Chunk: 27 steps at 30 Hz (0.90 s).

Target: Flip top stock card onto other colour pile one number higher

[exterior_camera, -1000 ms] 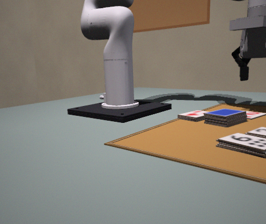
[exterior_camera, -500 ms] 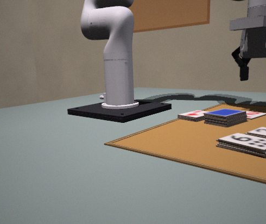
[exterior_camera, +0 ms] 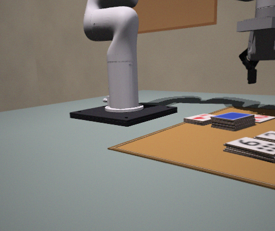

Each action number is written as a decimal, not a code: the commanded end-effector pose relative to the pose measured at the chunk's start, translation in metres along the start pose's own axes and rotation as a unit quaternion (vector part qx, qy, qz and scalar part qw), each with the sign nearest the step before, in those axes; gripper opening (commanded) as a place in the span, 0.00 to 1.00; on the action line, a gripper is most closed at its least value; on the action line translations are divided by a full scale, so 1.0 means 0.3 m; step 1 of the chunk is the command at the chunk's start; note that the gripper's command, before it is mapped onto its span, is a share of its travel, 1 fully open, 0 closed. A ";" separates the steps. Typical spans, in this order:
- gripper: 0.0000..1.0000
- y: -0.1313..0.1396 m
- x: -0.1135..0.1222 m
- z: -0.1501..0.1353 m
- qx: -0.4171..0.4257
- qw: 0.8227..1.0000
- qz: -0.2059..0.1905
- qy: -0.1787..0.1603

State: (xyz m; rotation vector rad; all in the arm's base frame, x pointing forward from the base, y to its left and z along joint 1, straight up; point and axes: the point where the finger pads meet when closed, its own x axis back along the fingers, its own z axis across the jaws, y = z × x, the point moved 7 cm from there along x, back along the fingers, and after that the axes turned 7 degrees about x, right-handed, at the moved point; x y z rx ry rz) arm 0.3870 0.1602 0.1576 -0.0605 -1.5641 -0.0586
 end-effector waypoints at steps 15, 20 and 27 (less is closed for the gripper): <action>0.87 -0.137 -0.080 0.018 0.013 1.000 -0.001 -0.002; 0.87 -0.137 -0.092 0.017 0.013 1.000 -0.001 -0.001; 0.87 -0.137 -0.128 0.017 0.013 1.000 -0.001 -0.001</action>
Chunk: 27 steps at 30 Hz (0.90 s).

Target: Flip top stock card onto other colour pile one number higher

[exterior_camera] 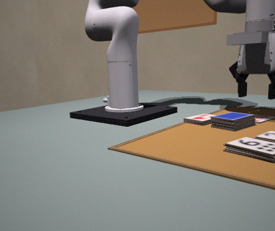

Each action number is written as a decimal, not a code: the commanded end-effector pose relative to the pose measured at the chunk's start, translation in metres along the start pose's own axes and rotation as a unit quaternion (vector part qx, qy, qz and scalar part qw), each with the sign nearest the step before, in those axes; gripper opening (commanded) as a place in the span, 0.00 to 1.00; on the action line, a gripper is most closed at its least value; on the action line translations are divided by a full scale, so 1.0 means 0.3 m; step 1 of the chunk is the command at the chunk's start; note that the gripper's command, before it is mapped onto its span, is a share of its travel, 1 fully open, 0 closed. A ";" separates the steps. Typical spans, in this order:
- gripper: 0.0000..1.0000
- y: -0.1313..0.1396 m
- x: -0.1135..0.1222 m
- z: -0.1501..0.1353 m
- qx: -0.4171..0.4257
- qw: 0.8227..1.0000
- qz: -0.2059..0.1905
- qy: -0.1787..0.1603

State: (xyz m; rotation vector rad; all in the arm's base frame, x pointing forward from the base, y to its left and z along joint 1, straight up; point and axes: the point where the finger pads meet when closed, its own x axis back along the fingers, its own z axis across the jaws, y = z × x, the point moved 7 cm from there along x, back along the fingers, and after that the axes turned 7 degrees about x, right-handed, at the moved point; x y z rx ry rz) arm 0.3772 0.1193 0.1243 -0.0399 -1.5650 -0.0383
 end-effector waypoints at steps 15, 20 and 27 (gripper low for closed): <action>0.87 0.001 -0.113 -0.007 0.000 1.000 -0.001 -0.001; 0.87 0.001 -0.136 -0.007 0.000 1.000 -0.001 -0.001; 0.87 0.001 -0.146 -0.008 0.000 1.000 -0.001 -0.001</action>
